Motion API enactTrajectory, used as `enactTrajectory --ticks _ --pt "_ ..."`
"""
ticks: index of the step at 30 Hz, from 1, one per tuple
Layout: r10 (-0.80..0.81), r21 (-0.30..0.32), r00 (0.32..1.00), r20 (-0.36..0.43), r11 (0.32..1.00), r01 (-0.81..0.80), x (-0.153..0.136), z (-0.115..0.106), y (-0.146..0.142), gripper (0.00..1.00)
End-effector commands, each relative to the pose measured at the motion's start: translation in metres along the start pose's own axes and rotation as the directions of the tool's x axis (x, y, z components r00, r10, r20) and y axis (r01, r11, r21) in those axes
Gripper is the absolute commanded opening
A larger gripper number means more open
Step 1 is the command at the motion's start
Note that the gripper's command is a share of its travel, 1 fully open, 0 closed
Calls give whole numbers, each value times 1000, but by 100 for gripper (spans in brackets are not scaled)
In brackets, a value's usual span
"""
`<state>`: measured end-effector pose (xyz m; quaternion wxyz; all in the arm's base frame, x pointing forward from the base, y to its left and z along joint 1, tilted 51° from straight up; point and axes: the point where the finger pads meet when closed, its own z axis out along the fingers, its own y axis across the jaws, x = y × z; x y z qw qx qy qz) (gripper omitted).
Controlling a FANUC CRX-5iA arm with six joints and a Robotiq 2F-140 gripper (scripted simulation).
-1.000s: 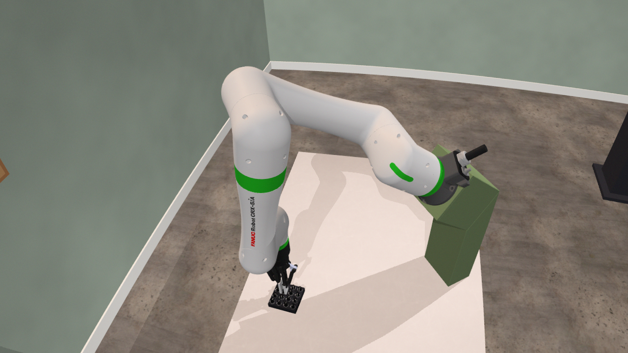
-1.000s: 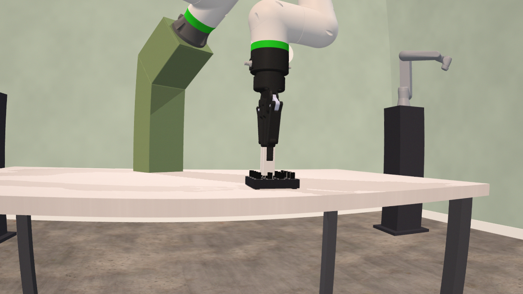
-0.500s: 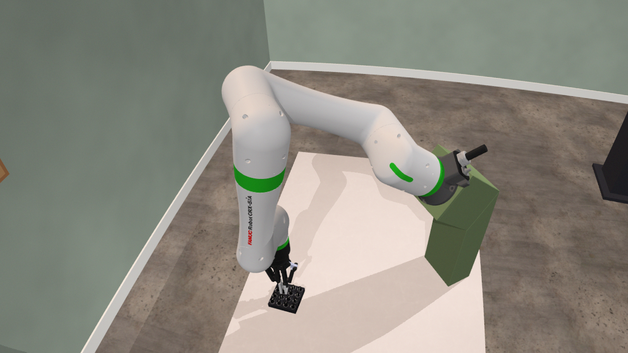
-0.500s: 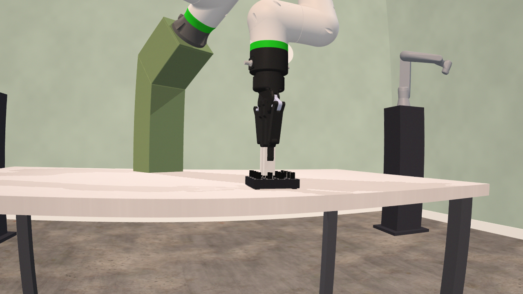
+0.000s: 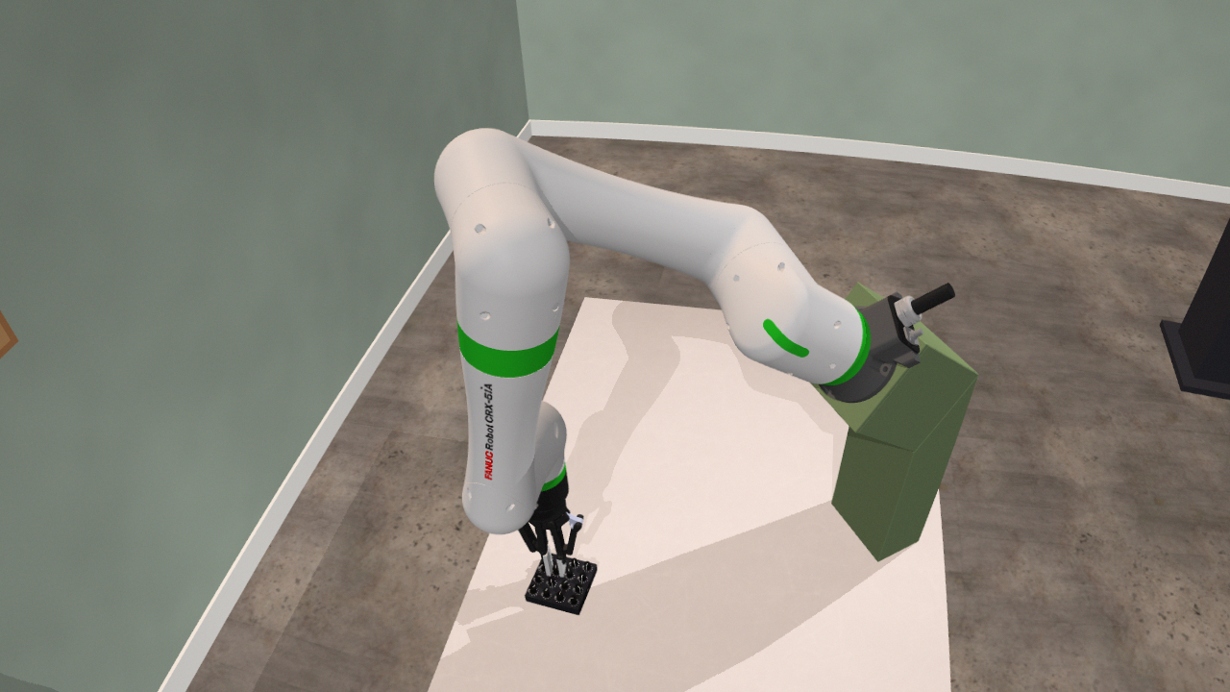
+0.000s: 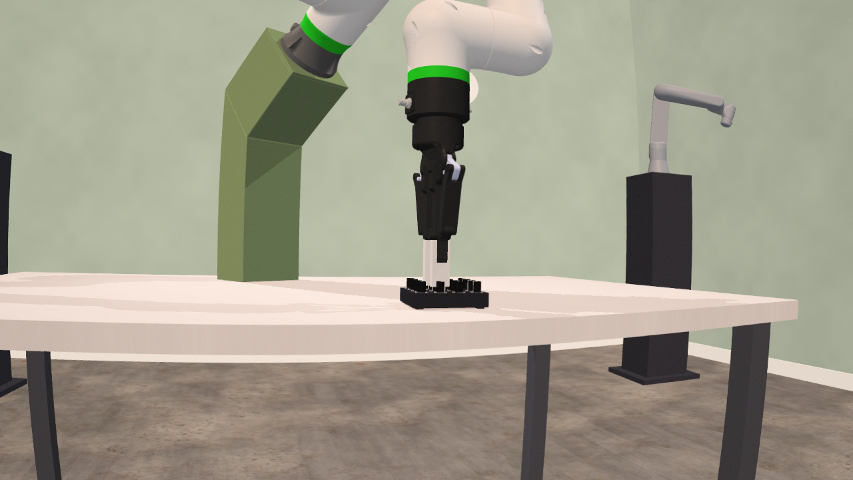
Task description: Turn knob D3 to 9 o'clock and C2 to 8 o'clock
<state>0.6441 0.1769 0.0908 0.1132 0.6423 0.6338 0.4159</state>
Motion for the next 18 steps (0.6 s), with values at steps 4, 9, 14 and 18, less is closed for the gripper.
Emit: enactTrajectory --ticks 4,9,14,18 --pt "0 0 1000 0 1000 0 0 0 0 12" --pt "0 0 1000 0 1000 0 0 0 0 12" --pt "0 0 1000 0 1000 0 0 -1 0 12" --pt "0 0 1000 0 1000 0 0 -6 0 12"
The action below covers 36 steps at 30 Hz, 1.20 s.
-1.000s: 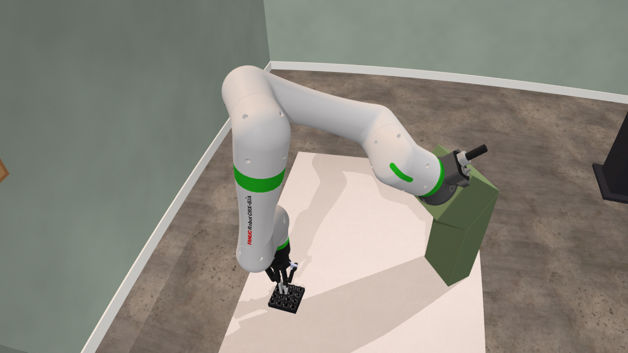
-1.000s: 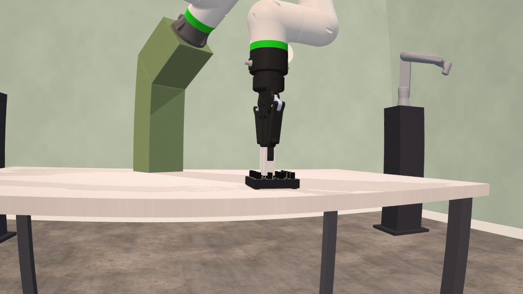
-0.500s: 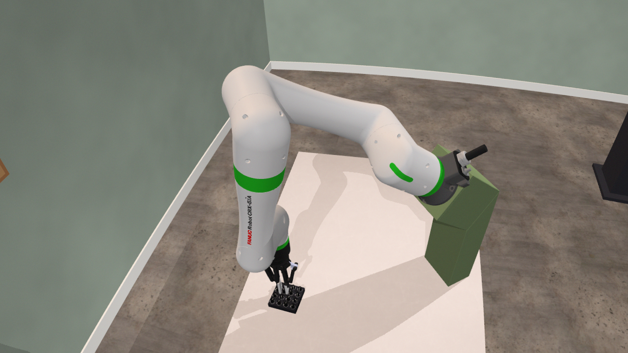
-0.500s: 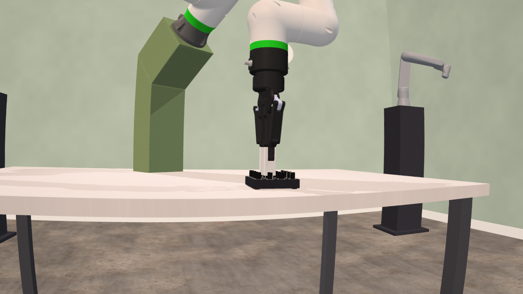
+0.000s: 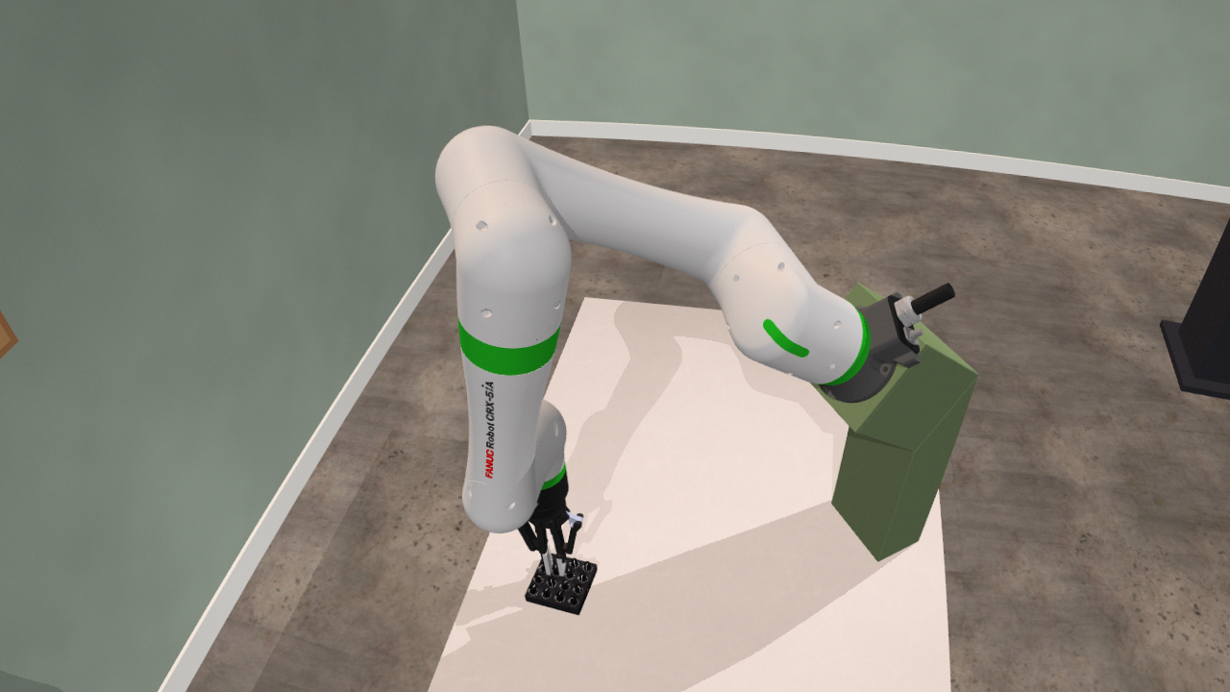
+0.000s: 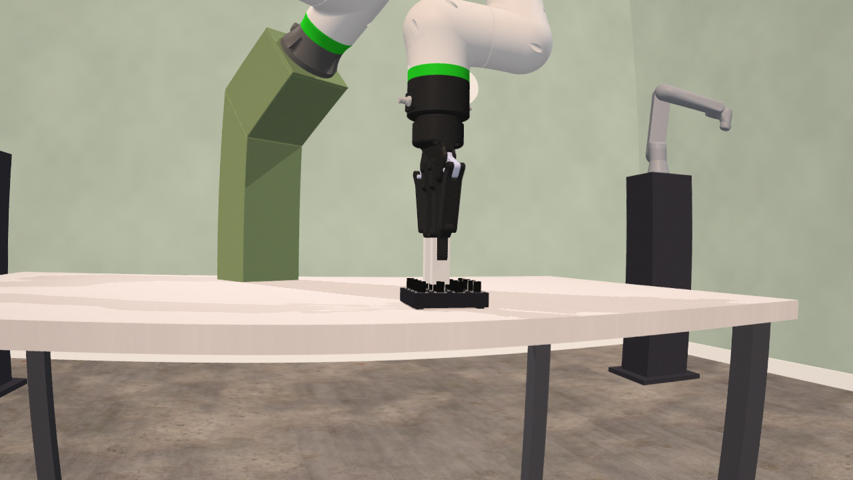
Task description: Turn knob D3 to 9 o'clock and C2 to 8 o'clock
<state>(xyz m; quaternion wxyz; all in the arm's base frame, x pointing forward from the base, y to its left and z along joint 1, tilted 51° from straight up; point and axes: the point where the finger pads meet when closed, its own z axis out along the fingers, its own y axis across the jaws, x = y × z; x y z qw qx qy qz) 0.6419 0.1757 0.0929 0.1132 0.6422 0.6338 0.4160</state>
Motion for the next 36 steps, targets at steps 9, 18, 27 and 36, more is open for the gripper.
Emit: enactTrajectory --ticks 9,18,27,36 --pt "0 0 1000 0 1000 0 0 -27 0 12" --pt "0 0 1000 0 1000 0 0 -35 0 12" --pt "0 0 1000 0 1000 0 0 -35 0 12" --pt "68 0 998 0 998 -68 1 -35 1 12"
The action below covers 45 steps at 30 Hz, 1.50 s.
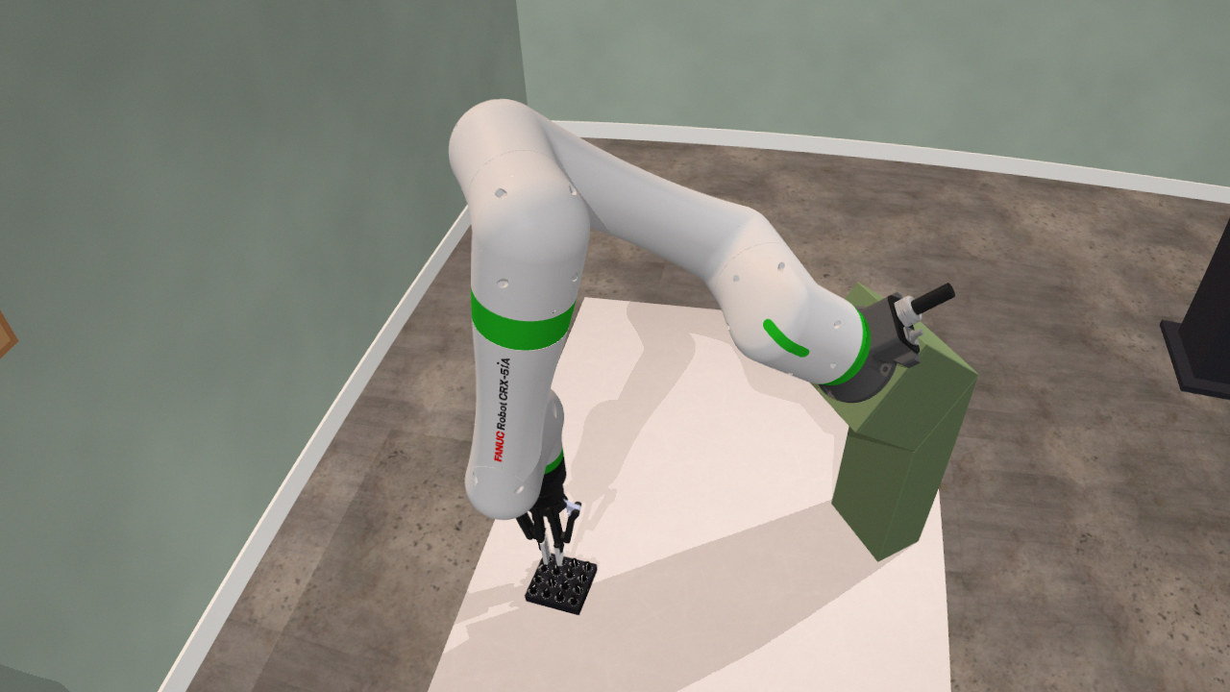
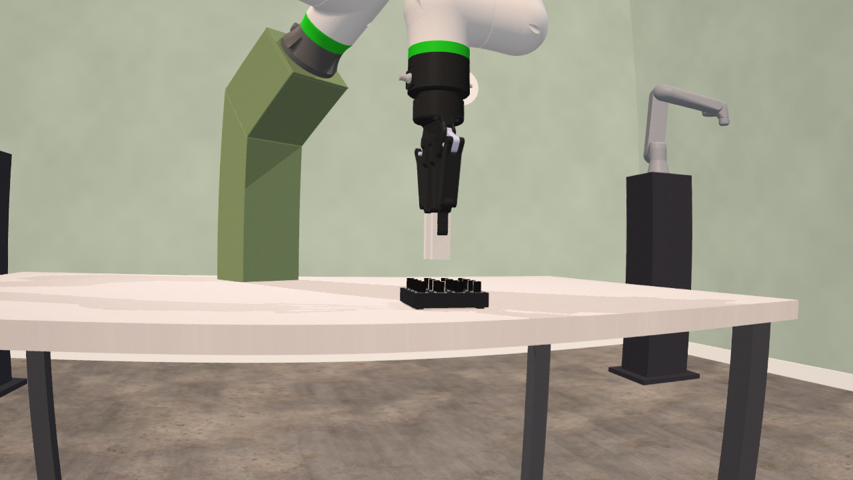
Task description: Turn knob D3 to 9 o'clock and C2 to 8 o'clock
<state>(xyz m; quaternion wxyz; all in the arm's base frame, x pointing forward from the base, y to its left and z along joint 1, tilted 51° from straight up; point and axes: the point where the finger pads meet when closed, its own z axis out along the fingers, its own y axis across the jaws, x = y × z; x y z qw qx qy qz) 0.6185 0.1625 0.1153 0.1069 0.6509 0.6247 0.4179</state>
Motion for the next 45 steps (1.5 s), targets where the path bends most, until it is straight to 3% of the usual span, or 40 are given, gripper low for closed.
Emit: enactTrajectory --ticks 1,7,9,11,17,24,26,27,41,43,45 --pt "74 0 997 1 997 -74 1 -1 1 12" --pt "331 1 944 0 944 -331 4 -4 6 12" --pt "331 1 944 0 944 -331 4 -4 6 12" --pt "454 1 891 0 891 -454 6 -5 8 12" --pt "625 1 781 0 781 -625 8 -7 12 12" --pt "794 1 608 0 608 -794 11 -10 16 12" --pt "794 1 608 0 608 -794 11 -10 16 12" --pt "847 1 531 0 531 -847 12 -11 18 12" --pt "993 1 118 1 118 -993 17 -16 26 12" --pt "993 1 118 1 118 -993 17 -16 26 12" --pt "1000 0 3 0 3 -1000 18 -17 28 12"
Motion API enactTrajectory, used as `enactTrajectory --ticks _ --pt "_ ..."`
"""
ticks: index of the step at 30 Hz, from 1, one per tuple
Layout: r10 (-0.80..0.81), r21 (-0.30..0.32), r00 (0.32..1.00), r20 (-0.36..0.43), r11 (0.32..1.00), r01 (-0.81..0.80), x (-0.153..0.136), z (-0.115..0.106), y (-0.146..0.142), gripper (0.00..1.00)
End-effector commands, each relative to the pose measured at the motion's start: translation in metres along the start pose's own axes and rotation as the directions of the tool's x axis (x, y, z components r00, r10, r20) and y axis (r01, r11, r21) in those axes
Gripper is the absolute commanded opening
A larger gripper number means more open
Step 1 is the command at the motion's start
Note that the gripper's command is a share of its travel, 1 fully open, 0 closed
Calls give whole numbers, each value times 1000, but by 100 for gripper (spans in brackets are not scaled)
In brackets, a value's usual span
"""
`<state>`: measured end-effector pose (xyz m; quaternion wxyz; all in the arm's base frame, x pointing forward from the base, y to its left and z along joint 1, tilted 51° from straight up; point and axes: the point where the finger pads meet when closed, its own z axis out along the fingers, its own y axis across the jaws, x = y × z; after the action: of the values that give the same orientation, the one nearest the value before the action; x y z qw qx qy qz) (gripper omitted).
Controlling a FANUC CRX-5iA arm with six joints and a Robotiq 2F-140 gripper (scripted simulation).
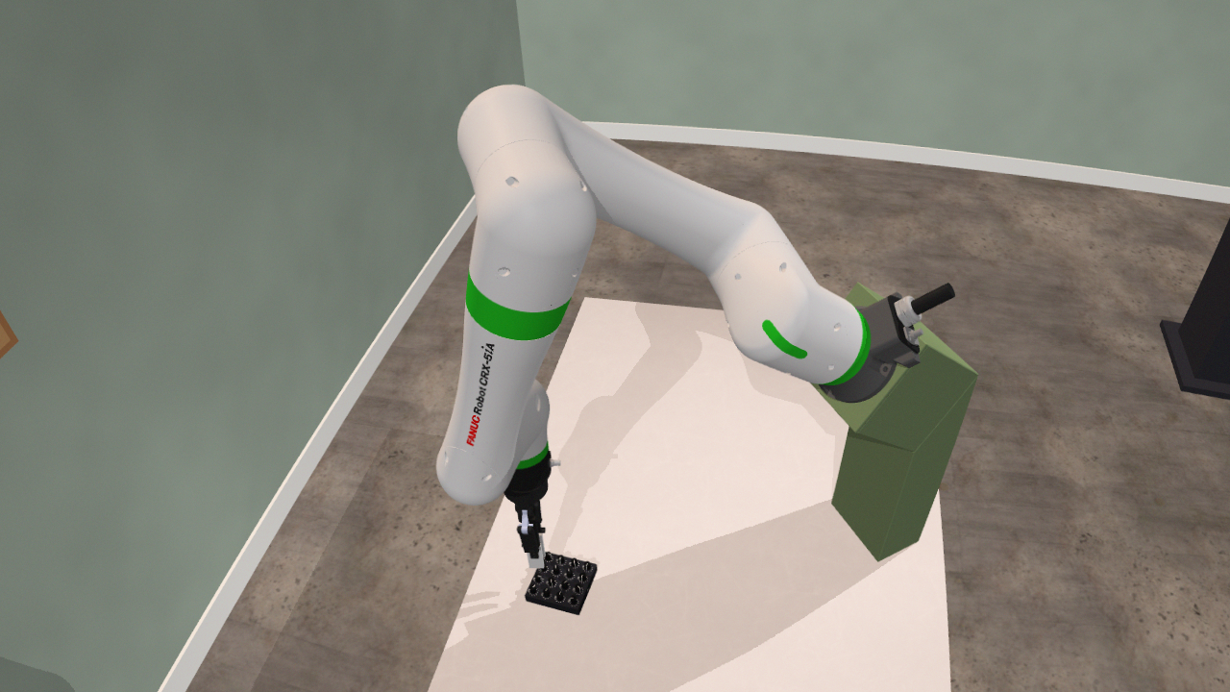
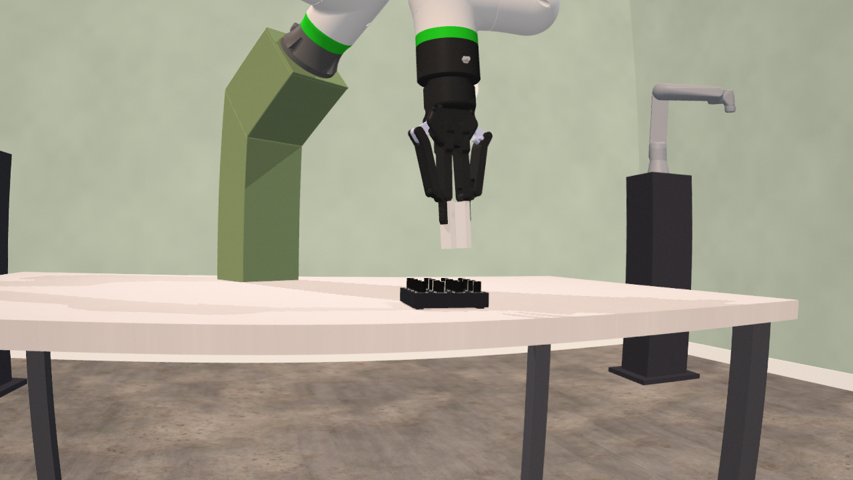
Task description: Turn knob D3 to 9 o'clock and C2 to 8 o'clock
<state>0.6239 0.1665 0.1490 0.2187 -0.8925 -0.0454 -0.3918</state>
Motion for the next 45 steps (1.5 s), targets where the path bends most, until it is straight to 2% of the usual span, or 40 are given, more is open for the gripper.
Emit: enactTrajectory --ticks 1,8,45 --pt "147 -51 989 12 988 -146 3 -2 -2 12" --pt "284 -53 959 4 958 -283 6 -3 -3 12" --pt "285 -53 958 4 957 -285 6 -3 -3 12"
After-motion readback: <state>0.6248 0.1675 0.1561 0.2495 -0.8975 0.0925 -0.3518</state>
